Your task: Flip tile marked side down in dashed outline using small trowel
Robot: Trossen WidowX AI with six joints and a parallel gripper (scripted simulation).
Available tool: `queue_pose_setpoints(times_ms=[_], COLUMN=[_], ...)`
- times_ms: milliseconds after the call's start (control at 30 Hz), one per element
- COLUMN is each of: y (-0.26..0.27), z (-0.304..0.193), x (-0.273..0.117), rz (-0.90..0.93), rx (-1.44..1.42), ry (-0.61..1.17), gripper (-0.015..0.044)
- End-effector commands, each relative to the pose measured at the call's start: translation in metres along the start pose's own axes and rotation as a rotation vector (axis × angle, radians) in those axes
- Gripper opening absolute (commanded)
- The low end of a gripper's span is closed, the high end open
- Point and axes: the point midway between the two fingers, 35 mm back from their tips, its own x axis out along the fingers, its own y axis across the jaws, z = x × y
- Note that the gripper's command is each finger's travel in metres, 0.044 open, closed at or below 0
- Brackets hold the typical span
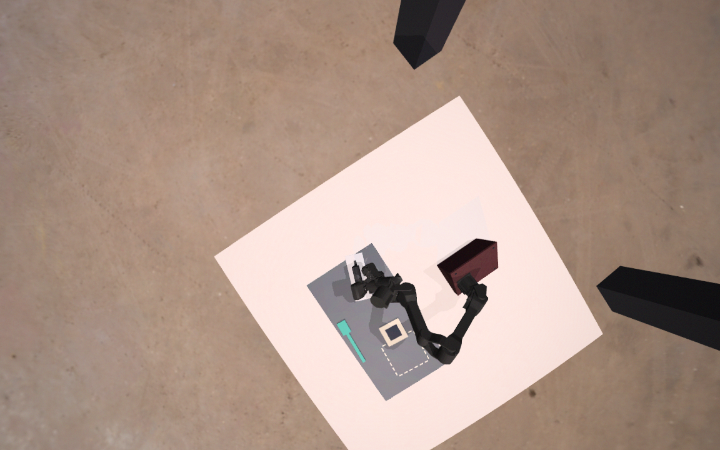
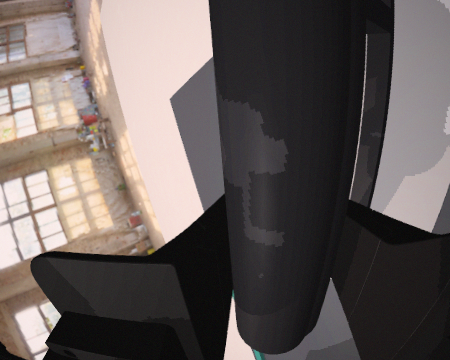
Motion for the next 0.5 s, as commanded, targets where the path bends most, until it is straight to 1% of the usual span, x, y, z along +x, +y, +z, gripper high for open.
queue_pose_setpoints(times_ms=[0,167,200,467], y=[0.001,0.001,0.001,0.03], z=[0.0,0.0,0.0,0.001], x=[0.0,0.0,0.0,-0.023], rz=[0.002,0.002,0.002,0.0], rx=[0.002,0.002,0.002,-0.001], ry=[-0.001,-0.001,-0.001,-0.003], gripper=[0.0055,0.0022,0.0,0.0])
